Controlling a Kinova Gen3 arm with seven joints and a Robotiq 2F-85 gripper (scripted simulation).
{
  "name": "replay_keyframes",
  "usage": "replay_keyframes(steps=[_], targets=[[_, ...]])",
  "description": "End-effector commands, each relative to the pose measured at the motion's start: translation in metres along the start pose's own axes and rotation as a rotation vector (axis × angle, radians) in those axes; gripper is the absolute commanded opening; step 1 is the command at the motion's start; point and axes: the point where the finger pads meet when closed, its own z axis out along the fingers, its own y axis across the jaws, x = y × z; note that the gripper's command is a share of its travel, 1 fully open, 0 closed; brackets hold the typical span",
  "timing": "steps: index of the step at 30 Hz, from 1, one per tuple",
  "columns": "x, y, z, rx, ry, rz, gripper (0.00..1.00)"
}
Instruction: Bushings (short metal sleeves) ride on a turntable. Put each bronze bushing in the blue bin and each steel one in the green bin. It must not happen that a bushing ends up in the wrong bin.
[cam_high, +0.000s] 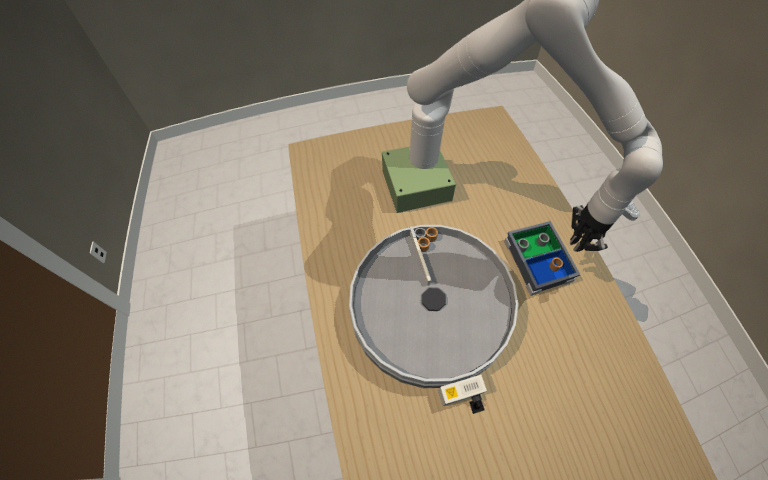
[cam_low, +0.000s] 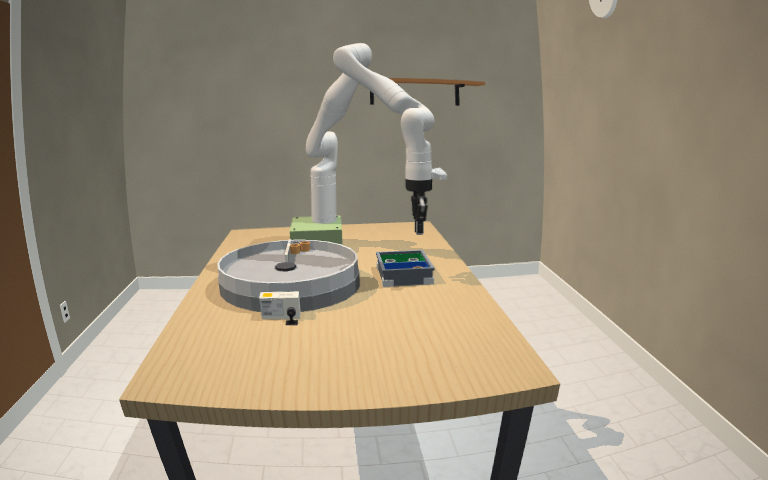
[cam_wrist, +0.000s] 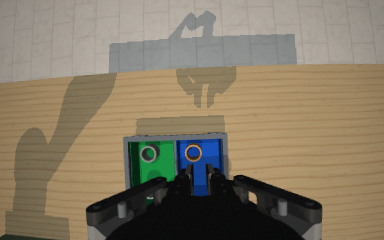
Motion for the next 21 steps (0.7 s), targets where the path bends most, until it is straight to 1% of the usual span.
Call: replay_keyframes(steps=[1, 19, 21], targets=[[0.0, 0.0, -0.001, -0.002, 0.001, 0.0, 0.16], [0.0, 0.0, -0.001, -0.002, 0.001, 0.0, 0.16], [-0.021, -0.008, 0.0, -0.002, 0.001, 0.0, 0.14]])
